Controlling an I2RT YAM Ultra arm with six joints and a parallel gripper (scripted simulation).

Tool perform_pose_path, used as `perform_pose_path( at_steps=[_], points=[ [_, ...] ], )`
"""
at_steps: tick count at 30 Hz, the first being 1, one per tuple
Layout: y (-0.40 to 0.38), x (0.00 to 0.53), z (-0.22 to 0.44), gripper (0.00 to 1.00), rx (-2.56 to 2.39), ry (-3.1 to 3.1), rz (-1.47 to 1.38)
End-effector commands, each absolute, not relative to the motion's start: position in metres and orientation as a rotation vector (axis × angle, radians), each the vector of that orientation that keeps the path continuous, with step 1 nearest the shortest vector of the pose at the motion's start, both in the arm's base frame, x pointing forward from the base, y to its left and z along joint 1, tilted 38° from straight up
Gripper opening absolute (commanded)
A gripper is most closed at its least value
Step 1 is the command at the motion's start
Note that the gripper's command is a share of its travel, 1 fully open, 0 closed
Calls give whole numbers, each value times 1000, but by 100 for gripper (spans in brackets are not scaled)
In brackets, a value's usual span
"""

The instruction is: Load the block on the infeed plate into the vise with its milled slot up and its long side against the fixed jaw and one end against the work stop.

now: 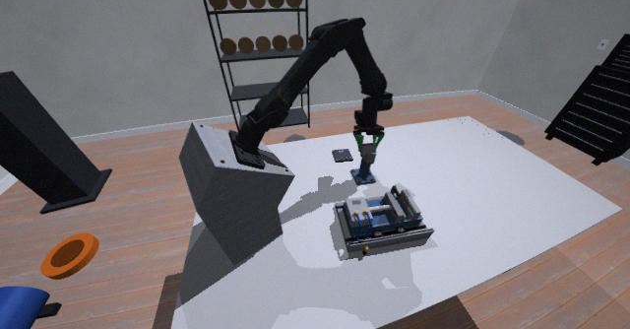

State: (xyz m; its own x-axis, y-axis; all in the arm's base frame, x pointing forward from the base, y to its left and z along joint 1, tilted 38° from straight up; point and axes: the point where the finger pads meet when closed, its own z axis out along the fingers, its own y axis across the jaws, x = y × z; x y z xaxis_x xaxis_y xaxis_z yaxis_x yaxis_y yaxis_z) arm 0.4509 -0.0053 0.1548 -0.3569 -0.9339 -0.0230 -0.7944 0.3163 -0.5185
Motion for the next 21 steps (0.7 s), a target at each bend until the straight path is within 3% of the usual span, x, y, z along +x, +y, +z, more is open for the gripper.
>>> perform_pose_path(
  at_steps=[1,21],
  points=[
    [-6,451,172,0,-1529,2199,-607],
    [-6,451,173,0,-1521,2061,-452]
  ],
)
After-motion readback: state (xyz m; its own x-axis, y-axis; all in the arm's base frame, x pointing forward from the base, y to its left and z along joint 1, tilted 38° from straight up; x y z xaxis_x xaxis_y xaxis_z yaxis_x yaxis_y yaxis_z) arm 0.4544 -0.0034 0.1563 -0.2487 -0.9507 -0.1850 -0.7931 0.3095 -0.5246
